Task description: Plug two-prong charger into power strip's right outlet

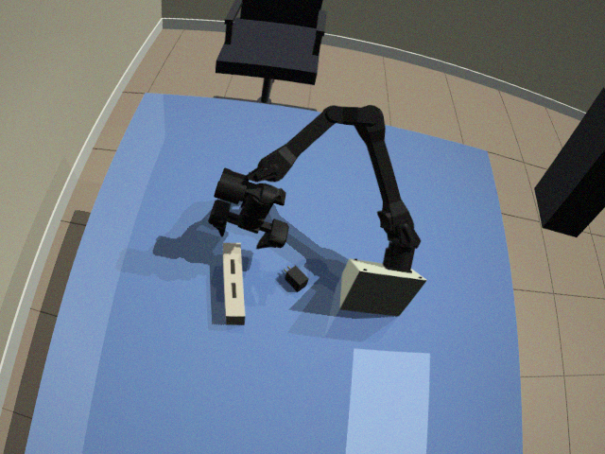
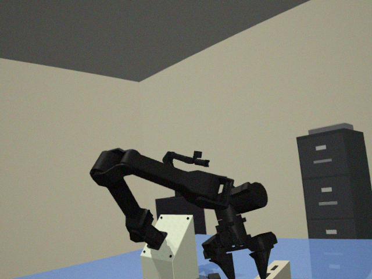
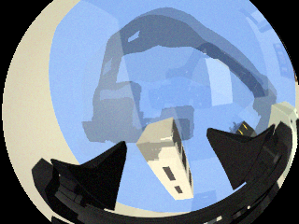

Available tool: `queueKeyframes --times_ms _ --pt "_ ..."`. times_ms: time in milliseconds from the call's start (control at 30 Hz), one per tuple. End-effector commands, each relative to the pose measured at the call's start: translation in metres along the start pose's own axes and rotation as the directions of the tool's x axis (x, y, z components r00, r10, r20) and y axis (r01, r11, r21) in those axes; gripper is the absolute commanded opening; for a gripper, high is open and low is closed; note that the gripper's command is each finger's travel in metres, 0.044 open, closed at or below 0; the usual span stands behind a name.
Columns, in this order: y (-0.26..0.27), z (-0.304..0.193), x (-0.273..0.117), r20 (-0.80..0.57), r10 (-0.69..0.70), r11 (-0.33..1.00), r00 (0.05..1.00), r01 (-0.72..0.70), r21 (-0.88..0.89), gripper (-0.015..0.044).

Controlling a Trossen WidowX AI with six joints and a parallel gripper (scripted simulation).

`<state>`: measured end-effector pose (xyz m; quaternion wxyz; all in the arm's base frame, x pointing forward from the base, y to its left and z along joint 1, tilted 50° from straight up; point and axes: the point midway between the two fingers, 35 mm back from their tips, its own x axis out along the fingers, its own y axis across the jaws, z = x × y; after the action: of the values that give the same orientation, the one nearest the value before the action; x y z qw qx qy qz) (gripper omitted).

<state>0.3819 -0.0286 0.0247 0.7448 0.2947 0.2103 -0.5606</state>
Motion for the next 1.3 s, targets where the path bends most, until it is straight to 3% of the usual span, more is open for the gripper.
queueKeyframes --times_ms 0,267,567,1267 --pt "-0.025 -0.016 -0.006 -0.028 -0.046 0.986 0.999 0.041 -0.160 0.0440" --pt "-0.080 -0.043 -0.022 -0.052 -0.154 0.863 0.987 0.109 -0.494 0.0440" --pt "-0.139 -0.051 -0.039 -0.023 -0.268 0.627 0.963 0.156 -0.763 0.0440" --pt "-0.148 -0.050 -0.023 -0.018 -0.276 0.606 0.961 0.159 -0.779 0.0440"
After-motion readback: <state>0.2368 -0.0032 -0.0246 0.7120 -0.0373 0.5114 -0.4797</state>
